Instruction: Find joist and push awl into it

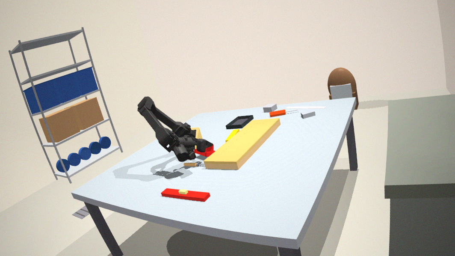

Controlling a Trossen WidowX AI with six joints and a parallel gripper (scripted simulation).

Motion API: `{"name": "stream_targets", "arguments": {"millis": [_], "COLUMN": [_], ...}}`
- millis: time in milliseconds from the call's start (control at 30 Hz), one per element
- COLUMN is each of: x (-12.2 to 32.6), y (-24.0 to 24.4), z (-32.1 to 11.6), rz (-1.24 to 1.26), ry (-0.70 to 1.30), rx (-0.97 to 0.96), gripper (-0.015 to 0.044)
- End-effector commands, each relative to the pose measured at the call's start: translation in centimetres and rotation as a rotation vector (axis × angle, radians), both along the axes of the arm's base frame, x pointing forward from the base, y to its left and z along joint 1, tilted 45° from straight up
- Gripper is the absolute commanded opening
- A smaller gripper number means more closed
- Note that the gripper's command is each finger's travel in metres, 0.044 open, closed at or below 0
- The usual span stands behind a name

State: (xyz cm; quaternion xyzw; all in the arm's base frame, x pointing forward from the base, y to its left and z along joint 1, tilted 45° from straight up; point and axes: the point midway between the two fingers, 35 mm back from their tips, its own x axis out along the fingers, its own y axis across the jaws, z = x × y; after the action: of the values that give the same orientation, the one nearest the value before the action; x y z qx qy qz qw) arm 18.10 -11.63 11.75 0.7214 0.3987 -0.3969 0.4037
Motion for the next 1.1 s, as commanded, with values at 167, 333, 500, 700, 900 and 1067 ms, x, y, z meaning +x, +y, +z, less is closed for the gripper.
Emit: {"name": "stream_targets", "arguments": {"millis": [167,333,500,700,900,1067], "x": [0.0,0.0,-0.2,-0.5,-0.8,-0.9], "y": [0.0,0.0,-0.2,-0.4,-0.6,-0.3], "z": [0.0,0.1,0.6,1.3,2.1,3.0], "rz": [0.0,0.0,0.0,0.0,0.0,0.0], "ry": [0.0,0.0,0.0,0.0,0.0,0.001], "rx": [0.0,0.0,-0.001,-0.002,-0.002,-0.002], "gripper": [0.044,0.044,0.044,0.044,0.044,0.044]}}
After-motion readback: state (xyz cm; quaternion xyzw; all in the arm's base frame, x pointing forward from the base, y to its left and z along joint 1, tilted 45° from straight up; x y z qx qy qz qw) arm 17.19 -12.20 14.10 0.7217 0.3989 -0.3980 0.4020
